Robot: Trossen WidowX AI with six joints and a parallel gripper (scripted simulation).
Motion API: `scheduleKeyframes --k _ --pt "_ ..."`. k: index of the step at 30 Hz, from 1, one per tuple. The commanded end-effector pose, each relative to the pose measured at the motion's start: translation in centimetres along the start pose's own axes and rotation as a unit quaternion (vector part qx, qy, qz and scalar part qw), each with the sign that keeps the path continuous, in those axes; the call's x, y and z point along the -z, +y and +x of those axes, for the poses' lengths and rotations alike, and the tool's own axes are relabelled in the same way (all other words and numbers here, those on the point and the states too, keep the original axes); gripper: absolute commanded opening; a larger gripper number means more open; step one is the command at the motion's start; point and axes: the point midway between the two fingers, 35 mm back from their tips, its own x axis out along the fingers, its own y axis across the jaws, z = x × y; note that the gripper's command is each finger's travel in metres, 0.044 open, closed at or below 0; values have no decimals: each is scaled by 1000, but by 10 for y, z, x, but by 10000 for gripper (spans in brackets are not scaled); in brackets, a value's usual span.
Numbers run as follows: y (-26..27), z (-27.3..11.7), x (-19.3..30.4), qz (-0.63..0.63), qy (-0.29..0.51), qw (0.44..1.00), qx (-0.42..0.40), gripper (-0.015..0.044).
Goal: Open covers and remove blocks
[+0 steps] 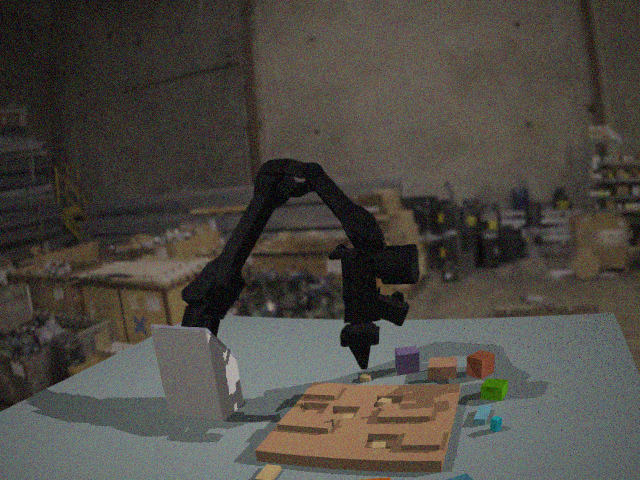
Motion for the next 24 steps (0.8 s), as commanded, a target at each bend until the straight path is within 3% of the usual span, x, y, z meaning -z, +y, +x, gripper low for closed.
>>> scheduleKeyframes --k 1,16,24 --pt "-26 1 5 18 0 1000 -4 0" --pt "-74 5 27 60 -3 998 -15 0" --pt "-74 37 27 60 -3 998 -15 0"
